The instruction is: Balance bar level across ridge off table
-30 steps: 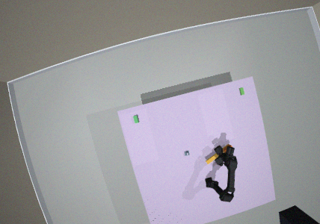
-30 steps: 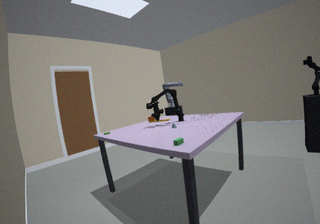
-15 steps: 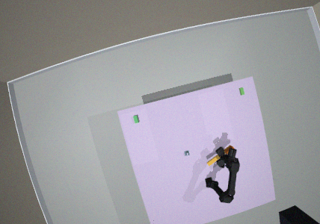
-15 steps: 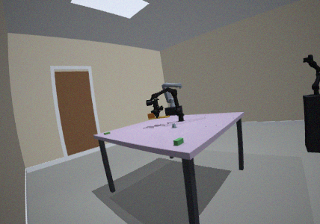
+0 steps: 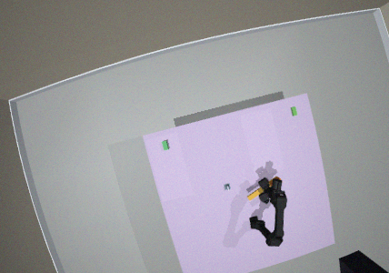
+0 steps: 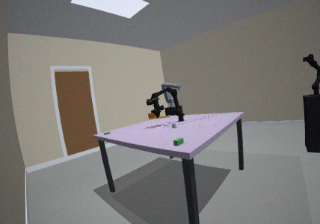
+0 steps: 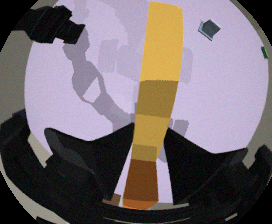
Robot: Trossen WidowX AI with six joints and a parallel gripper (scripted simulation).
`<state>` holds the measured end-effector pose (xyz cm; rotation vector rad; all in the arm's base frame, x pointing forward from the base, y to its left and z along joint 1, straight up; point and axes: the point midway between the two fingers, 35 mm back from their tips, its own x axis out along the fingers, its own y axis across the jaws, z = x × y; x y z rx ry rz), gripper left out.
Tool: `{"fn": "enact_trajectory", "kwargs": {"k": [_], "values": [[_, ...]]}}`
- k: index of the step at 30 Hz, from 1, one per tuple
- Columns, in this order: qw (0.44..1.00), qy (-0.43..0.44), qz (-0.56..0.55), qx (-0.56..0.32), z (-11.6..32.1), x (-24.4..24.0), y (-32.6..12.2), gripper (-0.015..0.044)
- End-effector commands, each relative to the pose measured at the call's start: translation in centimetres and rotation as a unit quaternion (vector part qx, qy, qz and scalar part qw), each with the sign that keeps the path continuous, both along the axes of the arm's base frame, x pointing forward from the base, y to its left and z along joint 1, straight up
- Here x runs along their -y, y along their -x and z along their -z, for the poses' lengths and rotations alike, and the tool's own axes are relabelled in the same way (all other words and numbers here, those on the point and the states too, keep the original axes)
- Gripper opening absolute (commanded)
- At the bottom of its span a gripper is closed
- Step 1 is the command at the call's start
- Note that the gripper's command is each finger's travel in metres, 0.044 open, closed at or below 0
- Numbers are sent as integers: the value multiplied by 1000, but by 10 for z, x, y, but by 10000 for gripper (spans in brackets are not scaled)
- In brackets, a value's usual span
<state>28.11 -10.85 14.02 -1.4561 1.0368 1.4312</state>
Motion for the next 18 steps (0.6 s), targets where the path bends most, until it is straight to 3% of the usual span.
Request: {"fn": "enact_trajectory", "kwargs": {"k": [1, 18], "values": [[1000, 1, 11, 8, -5, -13, -11, 0], [999, -3, 48, 10, -7, -67, -36, 0]]}}
